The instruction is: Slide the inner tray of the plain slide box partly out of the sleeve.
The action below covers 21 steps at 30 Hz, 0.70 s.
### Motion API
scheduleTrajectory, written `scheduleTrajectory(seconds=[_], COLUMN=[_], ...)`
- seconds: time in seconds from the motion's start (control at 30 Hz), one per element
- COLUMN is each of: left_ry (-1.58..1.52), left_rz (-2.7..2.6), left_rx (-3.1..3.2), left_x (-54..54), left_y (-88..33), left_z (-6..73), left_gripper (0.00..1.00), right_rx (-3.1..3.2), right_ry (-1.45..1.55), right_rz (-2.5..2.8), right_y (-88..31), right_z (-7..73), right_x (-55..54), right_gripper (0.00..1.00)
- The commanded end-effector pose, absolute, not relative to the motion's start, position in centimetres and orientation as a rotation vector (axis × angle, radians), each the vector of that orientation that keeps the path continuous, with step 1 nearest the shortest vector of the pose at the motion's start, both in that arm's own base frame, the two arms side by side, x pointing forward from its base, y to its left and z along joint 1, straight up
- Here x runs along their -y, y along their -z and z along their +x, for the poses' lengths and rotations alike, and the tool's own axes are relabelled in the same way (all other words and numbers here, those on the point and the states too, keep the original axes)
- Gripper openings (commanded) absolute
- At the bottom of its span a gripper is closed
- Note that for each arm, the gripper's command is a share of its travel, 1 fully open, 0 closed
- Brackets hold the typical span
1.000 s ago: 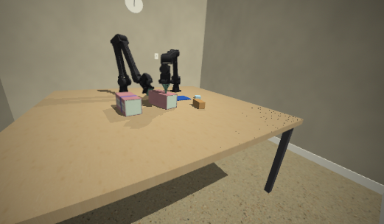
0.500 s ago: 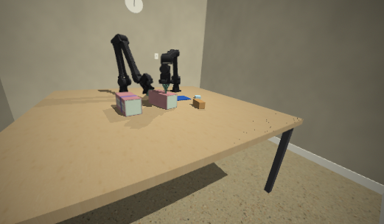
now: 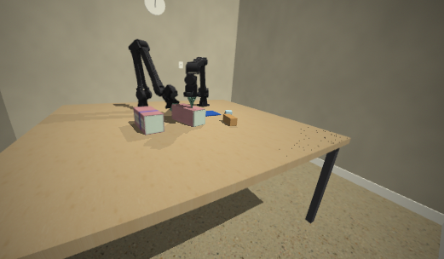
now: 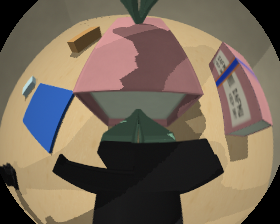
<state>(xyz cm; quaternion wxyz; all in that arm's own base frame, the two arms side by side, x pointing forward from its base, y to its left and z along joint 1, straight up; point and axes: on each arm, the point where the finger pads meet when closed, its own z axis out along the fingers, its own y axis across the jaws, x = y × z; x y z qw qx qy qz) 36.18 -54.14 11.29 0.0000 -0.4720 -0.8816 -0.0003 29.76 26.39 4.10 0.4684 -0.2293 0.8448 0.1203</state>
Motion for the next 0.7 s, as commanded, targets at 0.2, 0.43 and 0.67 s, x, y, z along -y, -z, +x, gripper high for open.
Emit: scheduleTrajectory(seconds=[0.2, 0.43, 0.67], left_ry=[0.082, 0.081, 0.077], left_rz=[-1.436, -1.437, -1.439], left_rx=[2.676, 2.676, 2.68], left_x=[53.55, 53.61, 53.76], left_y=[-4.85, -4.84, -4.82], left_z=[35.57, 35.58, 35.66], left_gripper=[0.0, 0.0, 0.0], right_rx=[-1.983, -1.984, -1.988], right_ry=[-0.327, -0.326, -0.329], right_rz=[-0.518, -0.519, -0.512], right_y=[-7.5, -7.44, -7.4], right_z=[33.62, 34.0, 34.28], right_x=[-29.32, -29.5, -29.62], right_gripper=[0.0, 0.0, 0.0])
